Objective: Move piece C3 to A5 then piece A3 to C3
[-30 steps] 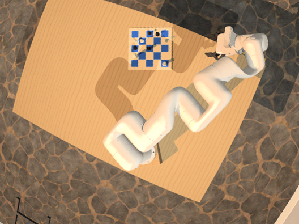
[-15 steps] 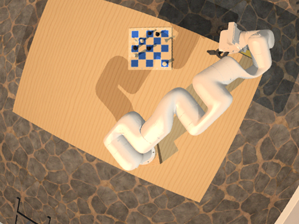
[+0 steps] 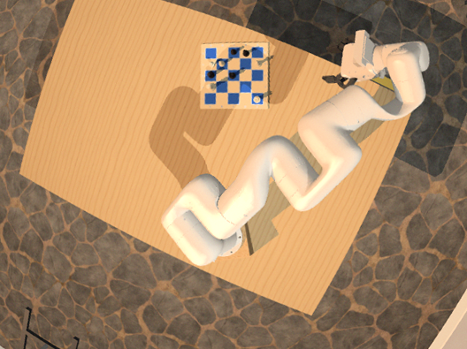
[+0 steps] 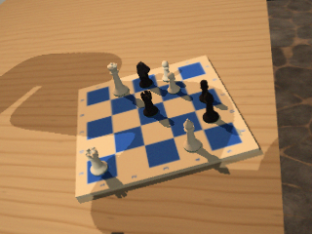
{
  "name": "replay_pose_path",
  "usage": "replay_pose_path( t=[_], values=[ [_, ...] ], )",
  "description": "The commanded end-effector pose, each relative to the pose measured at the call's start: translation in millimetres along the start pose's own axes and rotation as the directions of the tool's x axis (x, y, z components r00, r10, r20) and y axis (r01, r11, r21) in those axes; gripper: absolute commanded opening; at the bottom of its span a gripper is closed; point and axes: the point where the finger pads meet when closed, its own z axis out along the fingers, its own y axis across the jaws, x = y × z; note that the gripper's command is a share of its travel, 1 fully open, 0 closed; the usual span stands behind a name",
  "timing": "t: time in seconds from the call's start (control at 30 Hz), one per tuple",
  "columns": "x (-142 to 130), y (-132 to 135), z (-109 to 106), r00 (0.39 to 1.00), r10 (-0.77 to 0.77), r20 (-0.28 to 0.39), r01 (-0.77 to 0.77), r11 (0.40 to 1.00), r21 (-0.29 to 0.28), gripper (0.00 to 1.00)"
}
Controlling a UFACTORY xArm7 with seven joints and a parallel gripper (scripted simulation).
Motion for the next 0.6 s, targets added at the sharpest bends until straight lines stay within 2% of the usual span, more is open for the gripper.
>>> replay_pose_path(
  t=[0.0, 0.1, 0.23, 0.27, 0.3, 0.33, 0.37, 0.4, 0.43, 0.53, 0.57],
  values=[
    [7, 6, 2, 0.999, -0.012, 0.031, 0.013, 1.000, -0.006, 1.00],
    [20, 19, 16, 0.994, -0.038, 0.104, 0.038, 0.999, 0.000, 1.00],
    [49, 31, 49, 0.960, -0.120, 0.255, 0.115, 0.993, 0.038, 1.00],
    [49, 31, 49, 0.960, -0.120, 0.255, 0.115, 0.993, 0.038, 1.00],
    [58, 32, 59, 0.942, -0.154, 0.298, 0.144, 0.988, 0.056, 1.00],
    [58, 32, 59, 0.942, -0.154, 0.298, 0.144, 0.988, 0.056, 1.00],
    [67, 31, 70, 0.920, -0.192, 0.341, 0.176, 0.981, 0.078, 1.00],
    [67, 31, 70, 0.920, -0.192, 0.341, 0.176, 0.981, 0.078, 1.00],
    [77, 29, 81, 0.893, -0.236, 0.383, 0.213, 0.972, 0.104, 1.00],
    [77, 29, 81, 0.893, -0.236, 0.383, 0.213, 0.972, 0.104, 1.00],
    [87, 26, 93, 0.860, -0.285, 0.422, 0.252, 0.958, 0.135, 1.00]
  ],
)
